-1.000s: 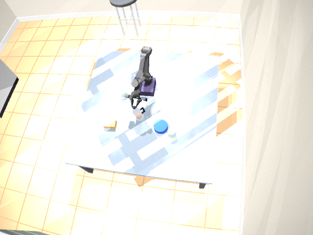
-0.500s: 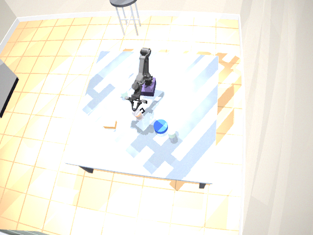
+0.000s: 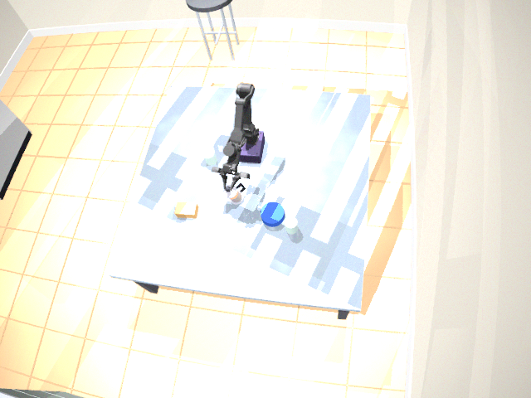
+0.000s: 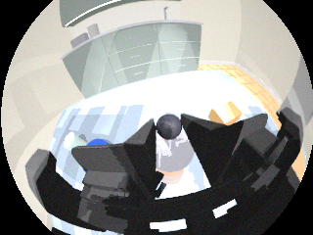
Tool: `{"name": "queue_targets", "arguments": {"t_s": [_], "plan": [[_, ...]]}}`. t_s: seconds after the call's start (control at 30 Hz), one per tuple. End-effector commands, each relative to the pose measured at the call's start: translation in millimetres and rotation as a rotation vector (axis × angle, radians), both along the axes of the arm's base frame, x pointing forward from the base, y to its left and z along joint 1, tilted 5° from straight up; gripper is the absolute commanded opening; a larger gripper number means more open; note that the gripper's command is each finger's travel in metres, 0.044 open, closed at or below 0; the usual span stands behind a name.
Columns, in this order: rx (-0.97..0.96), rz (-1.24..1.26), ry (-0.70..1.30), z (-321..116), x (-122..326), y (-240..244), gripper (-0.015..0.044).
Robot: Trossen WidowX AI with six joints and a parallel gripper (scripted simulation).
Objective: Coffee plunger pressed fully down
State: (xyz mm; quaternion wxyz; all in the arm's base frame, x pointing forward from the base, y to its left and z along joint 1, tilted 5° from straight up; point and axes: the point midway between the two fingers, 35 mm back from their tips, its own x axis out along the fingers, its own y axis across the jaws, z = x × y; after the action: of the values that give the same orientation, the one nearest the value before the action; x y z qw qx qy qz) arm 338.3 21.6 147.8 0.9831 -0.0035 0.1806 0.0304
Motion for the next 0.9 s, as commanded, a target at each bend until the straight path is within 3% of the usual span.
{"name": "queue_targets", "arguments": {"t_s": [0.0,0.87], "plan": [[-0.011,0.004,0.055,-16.8,-1.2,-0.1,0.0118],[-0.011,0.004,0.055,-13.2,5.2,0.1,0.0118]]}}
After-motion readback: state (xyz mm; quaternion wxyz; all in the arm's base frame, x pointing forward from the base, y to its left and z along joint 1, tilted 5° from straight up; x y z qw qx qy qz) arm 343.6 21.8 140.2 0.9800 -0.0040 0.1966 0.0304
